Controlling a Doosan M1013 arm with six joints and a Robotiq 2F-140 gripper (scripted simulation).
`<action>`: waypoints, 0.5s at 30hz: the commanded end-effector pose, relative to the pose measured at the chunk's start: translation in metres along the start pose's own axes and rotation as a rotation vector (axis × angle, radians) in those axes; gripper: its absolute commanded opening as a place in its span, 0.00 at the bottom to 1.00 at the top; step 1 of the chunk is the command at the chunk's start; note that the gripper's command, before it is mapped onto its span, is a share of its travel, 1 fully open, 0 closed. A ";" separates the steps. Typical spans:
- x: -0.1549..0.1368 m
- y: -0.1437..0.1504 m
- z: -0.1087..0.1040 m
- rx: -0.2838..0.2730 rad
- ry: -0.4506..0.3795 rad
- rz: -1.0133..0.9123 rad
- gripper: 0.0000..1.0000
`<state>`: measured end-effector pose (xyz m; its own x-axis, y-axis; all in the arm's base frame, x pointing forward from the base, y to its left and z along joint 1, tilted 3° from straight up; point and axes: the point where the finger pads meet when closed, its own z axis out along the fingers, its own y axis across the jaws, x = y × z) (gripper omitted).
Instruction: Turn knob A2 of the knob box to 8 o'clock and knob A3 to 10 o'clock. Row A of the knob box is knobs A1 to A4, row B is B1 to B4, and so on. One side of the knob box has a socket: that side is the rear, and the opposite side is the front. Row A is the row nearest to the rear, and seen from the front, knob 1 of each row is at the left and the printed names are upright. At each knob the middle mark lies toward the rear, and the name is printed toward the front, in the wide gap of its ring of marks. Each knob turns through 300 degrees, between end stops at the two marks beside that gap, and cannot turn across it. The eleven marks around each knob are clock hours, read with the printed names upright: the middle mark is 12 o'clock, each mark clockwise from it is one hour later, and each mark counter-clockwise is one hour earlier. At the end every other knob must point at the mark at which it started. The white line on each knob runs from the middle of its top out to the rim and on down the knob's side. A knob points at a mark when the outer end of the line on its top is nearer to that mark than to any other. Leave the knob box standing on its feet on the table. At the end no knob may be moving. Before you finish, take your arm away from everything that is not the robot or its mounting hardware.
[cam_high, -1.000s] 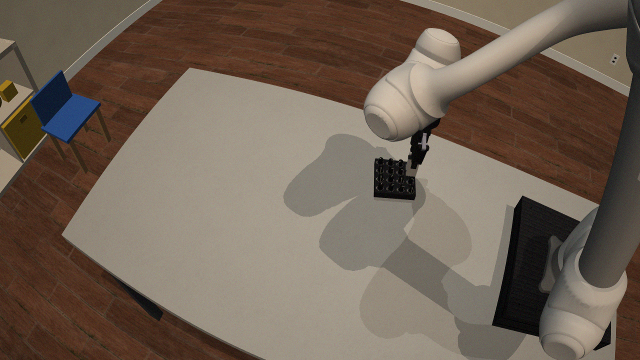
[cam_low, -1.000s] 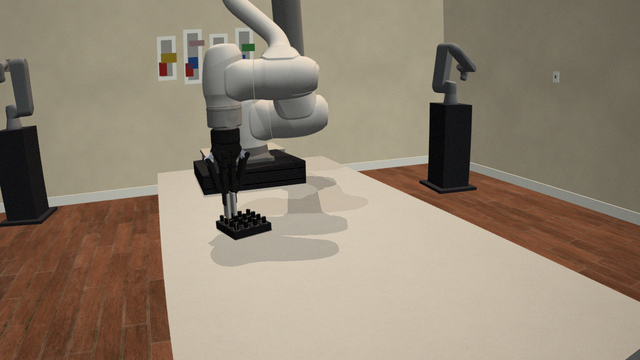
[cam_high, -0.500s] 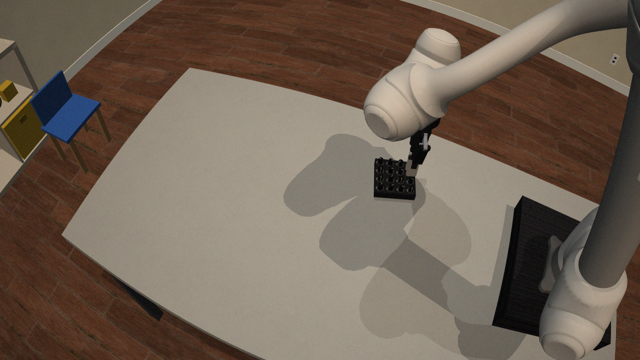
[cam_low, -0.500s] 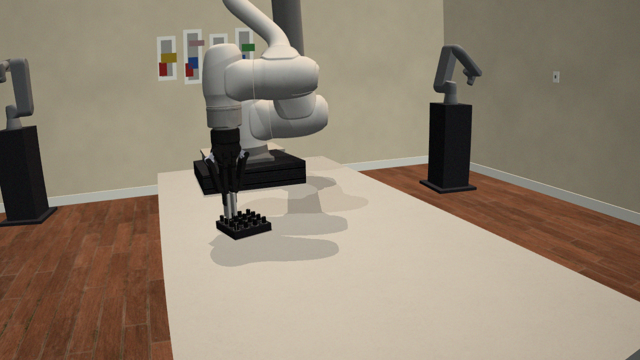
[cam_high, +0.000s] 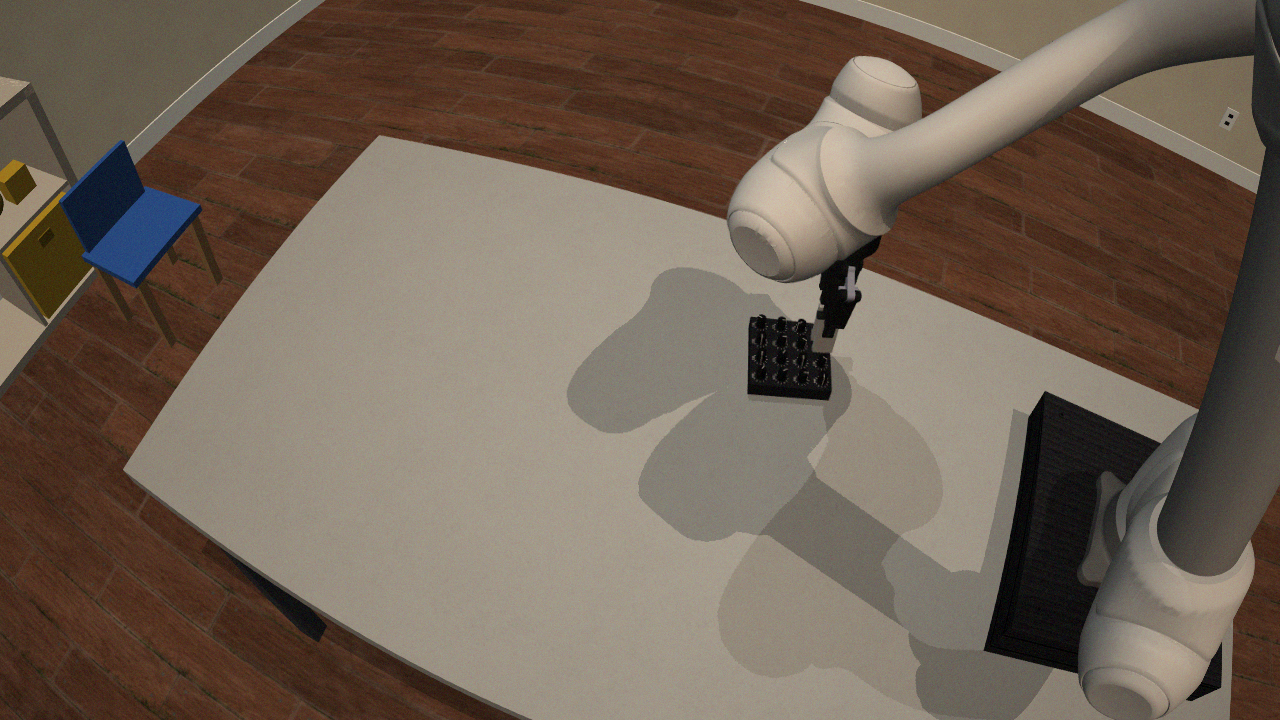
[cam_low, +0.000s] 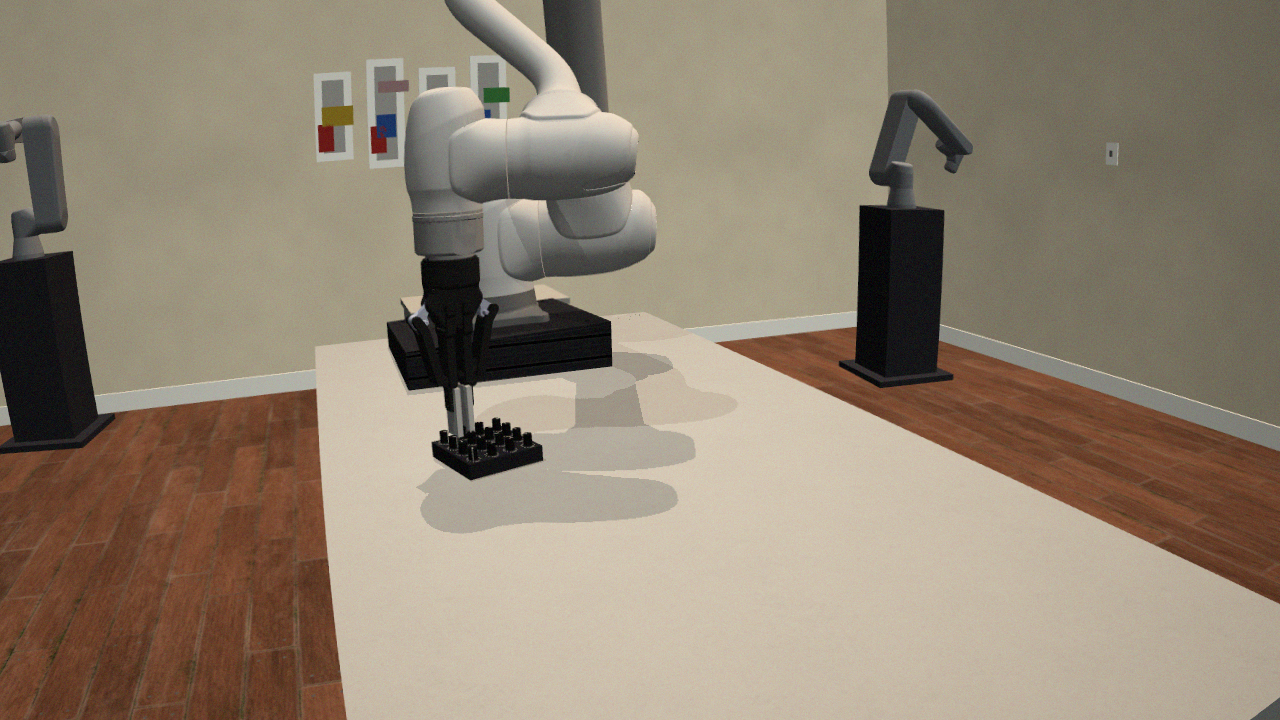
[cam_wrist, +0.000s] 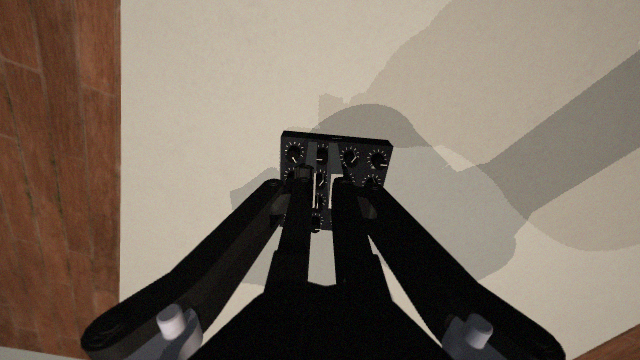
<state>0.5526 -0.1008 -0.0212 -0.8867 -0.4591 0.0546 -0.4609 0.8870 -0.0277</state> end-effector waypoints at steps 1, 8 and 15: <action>0.000 0.000 0.000 0.000 0.000 0.000 0.05; 0.000 0.000 0.000 0.000 0.000 0.000 0.12; 0.000 0.000 0.000 0.000 0.000 0.000 0.12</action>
<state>0.5525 -0.1008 -0.0212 -0.8867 -0.4591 0.0547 -0.4609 0.8870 -0.0276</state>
